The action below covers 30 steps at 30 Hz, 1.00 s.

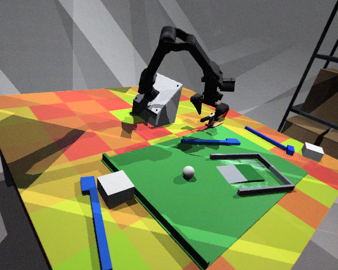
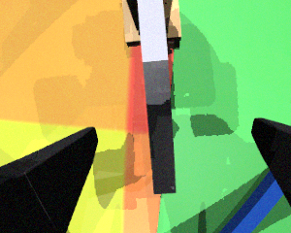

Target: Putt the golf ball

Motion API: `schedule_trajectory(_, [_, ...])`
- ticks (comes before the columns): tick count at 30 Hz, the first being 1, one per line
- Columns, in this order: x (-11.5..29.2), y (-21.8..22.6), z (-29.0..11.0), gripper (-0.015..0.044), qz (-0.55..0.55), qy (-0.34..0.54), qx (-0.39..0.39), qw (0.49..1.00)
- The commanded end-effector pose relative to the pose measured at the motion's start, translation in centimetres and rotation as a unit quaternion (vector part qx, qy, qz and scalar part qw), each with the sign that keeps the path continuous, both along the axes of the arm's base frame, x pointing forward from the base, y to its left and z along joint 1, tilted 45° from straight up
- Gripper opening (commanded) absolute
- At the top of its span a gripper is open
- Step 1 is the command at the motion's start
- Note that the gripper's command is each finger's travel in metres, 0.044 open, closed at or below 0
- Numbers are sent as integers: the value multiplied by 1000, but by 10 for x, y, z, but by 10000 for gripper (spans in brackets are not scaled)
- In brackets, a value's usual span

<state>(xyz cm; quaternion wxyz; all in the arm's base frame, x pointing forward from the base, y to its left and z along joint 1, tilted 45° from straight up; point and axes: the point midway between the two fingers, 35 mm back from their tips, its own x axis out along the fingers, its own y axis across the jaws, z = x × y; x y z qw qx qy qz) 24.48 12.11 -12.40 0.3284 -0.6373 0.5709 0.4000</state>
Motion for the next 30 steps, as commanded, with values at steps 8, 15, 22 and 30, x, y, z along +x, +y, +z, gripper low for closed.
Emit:
schedule_trajectory(8, [-5,-16,-13,440,0,10,-11,1000])
schedule_trajectory(15, [-4,-21,-18,440,0,10,-11,1000])
schedule_trajectory(22, [-4,-29,-26,440,0,10,-11,1000])
schedule_trajectory(30, [-4,-33,-29,440,0,10,-11,1000])
